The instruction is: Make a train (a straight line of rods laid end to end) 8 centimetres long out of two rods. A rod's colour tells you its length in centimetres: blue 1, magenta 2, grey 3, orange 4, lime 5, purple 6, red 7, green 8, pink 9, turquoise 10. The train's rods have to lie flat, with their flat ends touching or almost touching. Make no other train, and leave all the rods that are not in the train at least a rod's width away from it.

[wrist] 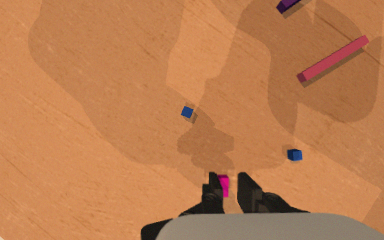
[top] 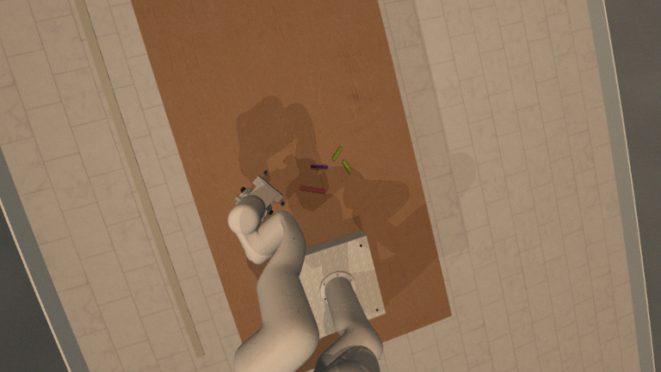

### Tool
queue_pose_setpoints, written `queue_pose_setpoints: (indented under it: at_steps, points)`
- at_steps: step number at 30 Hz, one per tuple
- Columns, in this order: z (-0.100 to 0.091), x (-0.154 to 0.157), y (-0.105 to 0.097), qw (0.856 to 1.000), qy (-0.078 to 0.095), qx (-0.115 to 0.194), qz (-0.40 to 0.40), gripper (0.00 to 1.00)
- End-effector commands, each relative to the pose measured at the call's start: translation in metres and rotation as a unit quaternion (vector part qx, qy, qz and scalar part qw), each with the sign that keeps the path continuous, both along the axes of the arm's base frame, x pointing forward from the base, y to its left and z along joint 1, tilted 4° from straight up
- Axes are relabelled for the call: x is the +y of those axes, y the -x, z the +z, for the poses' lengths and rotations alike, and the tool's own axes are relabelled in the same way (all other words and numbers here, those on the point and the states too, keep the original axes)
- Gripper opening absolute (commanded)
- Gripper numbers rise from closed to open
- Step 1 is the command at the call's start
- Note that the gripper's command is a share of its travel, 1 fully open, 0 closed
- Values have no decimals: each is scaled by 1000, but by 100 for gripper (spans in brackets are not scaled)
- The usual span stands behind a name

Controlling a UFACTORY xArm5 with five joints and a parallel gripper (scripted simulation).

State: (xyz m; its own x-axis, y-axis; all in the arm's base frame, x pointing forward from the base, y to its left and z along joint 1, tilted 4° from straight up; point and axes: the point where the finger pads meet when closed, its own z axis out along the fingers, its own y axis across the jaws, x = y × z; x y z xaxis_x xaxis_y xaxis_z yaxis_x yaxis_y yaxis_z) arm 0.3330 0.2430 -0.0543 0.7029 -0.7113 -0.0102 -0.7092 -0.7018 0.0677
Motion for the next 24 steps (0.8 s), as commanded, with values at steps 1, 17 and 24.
queue_pose_setpoints:
  at_steps: [1,17,24]
  points:
    - [-2,0,-1,1000,-1,-1,0,24]
    - [-10,0,-1,1000,-1,-1,0,24]
    - [-10,0,-1,1000,-1,-1,0,24]
